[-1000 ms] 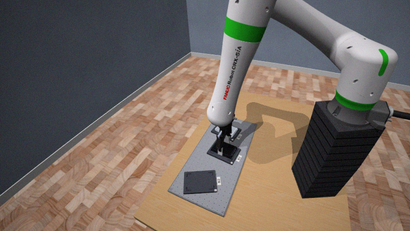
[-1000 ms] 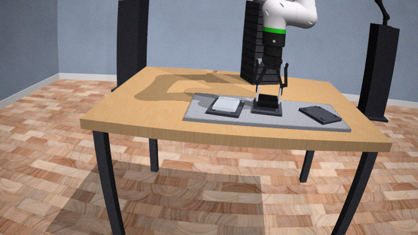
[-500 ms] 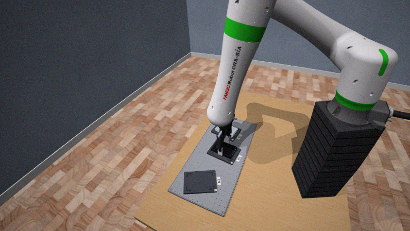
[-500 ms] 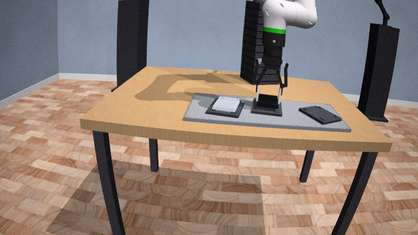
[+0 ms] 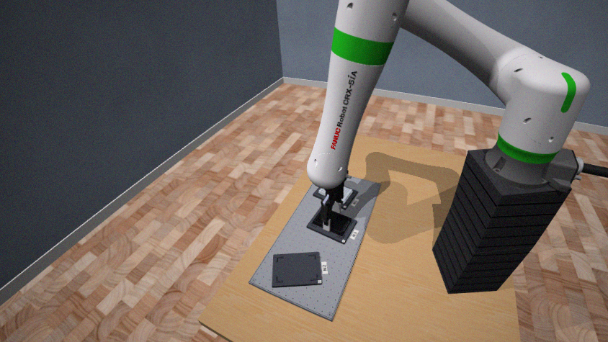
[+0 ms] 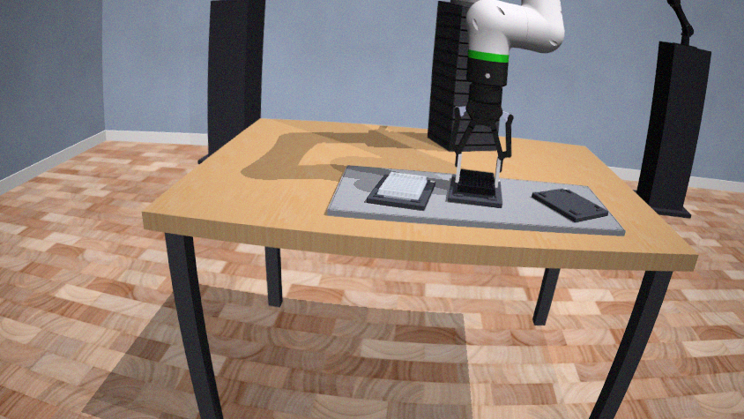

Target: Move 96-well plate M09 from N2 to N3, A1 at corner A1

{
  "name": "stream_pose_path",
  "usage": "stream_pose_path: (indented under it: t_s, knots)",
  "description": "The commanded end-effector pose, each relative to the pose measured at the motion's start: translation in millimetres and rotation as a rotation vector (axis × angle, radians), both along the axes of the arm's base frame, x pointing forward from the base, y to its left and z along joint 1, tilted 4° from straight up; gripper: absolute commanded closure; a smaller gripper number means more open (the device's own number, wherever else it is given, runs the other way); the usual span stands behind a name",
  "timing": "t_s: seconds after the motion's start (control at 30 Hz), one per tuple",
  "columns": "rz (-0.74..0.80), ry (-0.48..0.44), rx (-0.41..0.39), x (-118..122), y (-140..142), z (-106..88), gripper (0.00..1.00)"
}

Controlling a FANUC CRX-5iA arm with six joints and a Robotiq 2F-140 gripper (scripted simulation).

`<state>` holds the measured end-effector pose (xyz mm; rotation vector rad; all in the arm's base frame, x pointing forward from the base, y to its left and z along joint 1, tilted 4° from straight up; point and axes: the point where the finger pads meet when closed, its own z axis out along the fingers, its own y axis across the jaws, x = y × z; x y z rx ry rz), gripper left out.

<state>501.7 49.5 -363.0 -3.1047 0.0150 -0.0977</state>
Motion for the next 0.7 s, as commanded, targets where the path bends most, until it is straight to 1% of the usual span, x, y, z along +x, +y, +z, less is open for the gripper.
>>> stream_pose_path:
  t_s: [0.0,0.67]
  knots:
    - [0.000,0.000,0.000,0.3,0.0,-1.6,1.00]
    - [0.000,0.000,0.000,0.6,0.2,-7.2,1.00]
